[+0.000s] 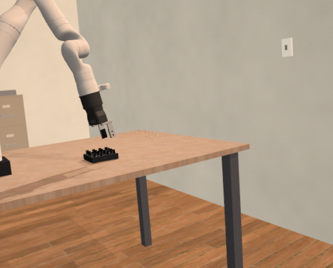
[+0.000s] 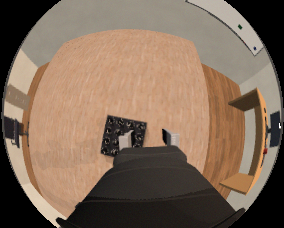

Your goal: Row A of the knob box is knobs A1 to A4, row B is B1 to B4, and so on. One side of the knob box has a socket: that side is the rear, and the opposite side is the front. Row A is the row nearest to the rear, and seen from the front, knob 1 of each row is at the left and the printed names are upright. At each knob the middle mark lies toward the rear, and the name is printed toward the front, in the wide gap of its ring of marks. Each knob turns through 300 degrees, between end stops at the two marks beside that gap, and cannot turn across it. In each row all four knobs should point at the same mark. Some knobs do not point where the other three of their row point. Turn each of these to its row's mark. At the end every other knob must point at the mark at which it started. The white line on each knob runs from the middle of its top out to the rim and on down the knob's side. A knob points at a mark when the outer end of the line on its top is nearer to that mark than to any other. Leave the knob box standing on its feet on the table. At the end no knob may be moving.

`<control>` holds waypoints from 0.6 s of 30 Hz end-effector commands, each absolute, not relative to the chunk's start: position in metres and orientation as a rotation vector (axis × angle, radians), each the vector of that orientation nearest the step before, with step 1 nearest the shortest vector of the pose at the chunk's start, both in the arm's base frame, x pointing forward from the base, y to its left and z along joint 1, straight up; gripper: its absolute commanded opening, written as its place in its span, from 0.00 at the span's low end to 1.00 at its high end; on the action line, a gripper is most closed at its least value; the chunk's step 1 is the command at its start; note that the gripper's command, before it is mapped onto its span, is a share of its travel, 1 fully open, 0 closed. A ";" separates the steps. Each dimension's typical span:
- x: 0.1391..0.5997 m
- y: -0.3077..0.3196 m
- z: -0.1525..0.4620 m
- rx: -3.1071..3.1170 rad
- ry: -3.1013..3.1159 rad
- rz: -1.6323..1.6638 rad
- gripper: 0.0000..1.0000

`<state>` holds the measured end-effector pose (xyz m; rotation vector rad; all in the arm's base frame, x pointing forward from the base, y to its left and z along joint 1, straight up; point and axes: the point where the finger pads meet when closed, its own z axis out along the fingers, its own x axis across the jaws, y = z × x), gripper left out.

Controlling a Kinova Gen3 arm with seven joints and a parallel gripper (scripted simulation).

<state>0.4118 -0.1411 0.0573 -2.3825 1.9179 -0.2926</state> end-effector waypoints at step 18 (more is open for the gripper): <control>0.397 -0.129 0.050 -2.347 1.998 -0.206 1.00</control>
